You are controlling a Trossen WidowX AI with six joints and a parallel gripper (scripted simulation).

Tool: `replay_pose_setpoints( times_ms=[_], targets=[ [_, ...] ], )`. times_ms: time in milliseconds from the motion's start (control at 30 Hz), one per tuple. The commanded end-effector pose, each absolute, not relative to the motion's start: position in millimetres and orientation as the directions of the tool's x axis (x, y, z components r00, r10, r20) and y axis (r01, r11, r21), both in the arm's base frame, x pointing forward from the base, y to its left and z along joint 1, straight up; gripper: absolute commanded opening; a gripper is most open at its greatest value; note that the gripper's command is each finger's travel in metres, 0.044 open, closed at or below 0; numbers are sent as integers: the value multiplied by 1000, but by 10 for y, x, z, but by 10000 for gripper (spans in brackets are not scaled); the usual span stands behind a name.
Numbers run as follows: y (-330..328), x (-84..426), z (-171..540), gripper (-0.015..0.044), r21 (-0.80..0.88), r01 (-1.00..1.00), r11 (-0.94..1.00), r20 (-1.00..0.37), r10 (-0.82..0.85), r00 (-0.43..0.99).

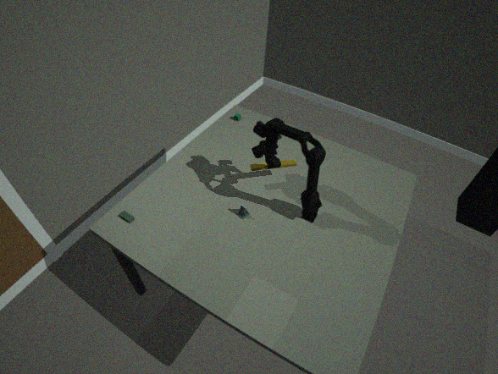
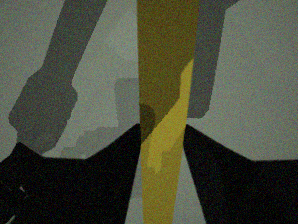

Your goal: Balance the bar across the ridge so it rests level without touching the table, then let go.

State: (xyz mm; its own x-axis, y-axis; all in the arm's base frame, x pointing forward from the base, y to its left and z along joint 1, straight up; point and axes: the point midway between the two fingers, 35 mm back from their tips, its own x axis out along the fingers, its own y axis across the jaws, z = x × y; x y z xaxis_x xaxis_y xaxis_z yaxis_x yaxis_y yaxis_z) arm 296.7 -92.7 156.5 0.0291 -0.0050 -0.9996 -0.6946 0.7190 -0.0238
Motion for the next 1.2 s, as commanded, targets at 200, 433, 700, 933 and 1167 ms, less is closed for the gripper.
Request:
replay_pose_setpoints(
  times_ms=[200,433,700,933,1167],
  targets=[
    [-625,3115,1580,0,-25,-739,673,-1000,-6,29],
    [-387,3195,1587,0,-25,-772,636,-1000,-4,30],
    [-104,3263,1593,0,-25,-806,591,-1000,-1,30],
    [151,3301,1597,0,-25,-834,551,-1000,1,31],
    [410,3318,1601,0,-25,-859,511,-1000,4,31]
  ],
)
